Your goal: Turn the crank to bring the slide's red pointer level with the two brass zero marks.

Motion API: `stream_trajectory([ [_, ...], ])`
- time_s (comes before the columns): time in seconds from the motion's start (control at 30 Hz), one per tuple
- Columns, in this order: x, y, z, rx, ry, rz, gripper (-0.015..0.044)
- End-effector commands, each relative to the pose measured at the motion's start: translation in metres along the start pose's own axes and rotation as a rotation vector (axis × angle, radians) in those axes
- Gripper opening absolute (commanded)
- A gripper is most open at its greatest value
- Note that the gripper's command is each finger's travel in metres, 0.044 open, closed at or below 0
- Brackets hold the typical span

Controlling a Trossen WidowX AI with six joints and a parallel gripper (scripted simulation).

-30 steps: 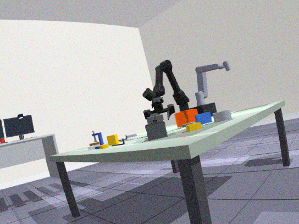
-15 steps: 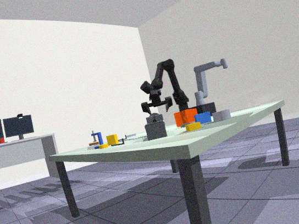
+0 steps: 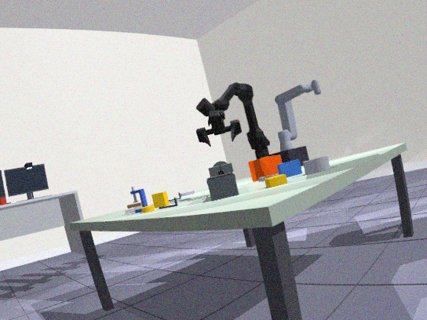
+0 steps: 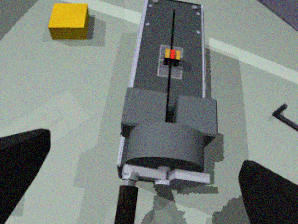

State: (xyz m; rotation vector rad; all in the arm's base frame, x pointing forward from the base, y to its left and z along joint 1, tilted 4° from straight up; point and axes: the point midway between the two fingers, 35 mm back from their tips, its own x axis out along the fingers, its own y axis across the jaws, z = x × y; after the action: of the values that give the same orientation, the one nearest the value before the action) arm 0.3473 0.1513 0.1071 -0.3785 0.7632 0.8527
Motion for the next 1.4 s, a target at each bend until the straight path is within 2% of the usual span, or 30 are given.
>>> stream_trajectory([
  [0.0,0.011,0.000,0.007,0.056,0.038,-0.018,0.0440],
  [0.67,0.080,0.008,0.090,0.435,0.078,-0.269,0.0440],
  [0.77,0.085,0.008,0.087,0.439,0.077,-0.272,0.0440],
  [0.97,0.118,0.008,0.054,0.439,0.078,-0.272,0.0440],
  [1.37,0.119,0.008,0.052,0.439,0.078,-0.272,0.0440],
])
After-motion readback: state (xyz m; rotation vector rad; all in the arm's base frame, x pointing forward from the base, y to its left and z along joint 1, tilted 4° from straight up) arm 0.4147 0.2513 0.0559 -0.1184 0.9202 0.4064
